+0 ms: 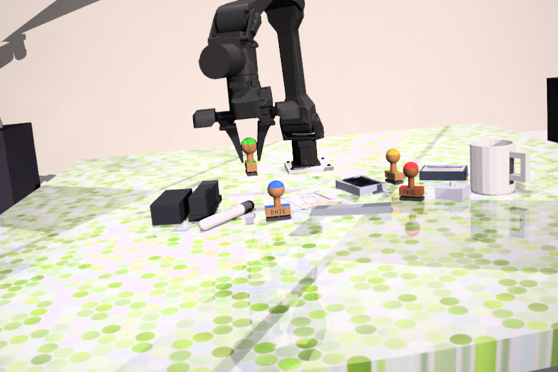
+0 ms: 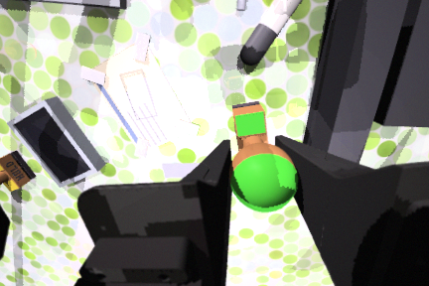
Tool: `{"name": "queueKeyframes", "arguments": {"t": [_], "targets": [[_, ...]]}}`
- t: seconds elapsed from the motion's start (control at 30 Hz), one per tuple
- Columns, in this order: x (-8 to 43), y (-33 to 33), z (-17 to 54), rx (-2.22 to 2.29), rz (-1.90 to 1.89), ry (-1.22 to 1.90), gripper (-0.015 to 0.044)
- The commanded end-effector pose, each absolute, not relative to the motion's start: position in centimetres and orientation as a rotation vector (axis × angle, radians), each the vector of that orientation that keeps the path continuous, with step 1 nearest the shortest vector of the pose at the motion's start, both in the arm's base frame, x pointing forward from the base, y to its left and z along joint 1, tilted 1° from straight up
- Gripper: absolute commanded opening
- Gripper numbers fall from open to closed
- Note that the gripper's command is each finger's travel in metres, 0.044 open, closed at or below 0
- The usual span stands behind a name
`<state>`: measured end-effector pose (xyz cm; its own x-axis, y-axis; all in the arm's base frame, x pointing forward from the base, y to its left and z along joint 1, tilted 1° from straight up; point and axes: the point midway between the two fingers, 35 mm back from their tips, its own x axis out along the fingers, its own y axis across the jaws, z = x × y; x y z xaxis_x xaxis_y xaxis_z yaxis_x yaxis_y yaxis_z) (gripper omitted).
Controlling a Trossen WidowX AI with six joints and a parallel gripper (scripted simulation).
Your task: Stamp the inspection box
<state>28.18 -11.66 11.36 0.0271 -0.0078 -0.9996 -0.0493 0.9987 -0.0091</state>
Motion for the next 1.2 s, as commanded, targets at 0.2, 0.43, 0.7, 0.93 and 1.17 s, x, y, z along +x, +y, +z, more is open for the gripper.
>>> {"name": "queueKeyframes", "arguments": {"t": [0.2,0.43,0.7,0.93,1.17], "targets": [[28.2,-11.6,12.0,-0.046,0.038,1.539,0.0],[28.2,-11.6,12.3,-0.045,0.038,1.539,0.0],[28.1,-11.5,12.7,-0.045,0.039,1.539,0.0],[28.7,-8.2,12.7,-0.043,0.041,1.539,0.0],[28.8,-4.6,12.7,-0.041,0.043,1.539,0.0]]}}
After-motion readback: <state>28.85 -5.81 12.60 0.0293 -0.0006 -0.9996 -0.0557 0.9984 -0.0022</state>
